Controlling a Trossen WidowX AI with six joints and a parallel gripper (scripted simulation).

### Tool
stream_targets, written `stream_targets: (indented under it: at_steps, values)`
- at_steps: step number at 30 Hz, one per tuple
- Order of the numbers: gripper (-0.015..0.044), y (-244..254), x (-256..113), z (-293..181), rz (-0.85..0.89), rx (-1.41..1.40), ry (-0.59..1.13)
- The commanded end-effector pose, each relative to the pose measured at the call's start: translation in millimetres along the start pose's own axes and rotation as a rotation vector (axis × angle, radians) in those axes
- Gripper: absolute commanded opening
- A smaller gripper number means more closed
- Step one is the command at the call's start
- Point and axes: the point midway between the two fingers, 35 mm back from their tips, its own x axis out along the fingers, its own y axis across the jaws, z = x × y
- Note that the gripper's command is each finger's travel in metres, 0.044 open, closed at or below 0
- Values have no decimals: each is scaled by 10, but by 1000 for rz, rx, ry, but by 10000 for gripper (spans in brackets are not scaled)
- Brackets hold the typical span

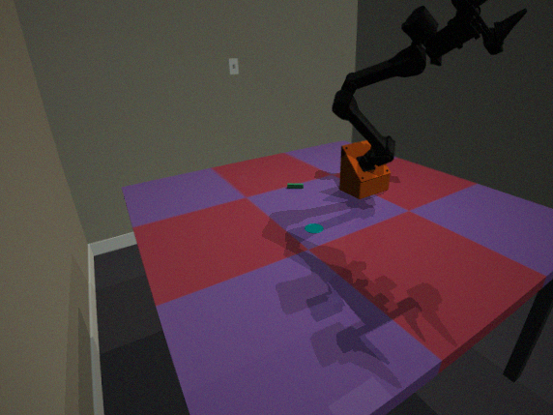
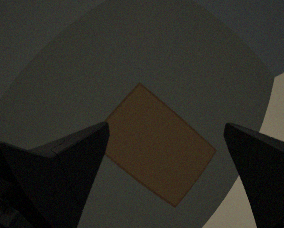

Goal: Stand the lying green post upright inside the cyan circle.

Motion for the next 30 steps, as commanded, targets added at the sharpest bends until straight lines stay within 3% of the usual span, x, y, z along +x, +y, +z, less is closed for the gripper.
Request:
stream_targets:
  at_steps: [1,7,17,30]
  values:
    - [374,18,7,3,4,-3,1]
    - [233,615,198,6,147,-101,55]
    - [233,1649,347,-499,400,-254,236]
    - [233,2425,18,-1869,655,-382,616]
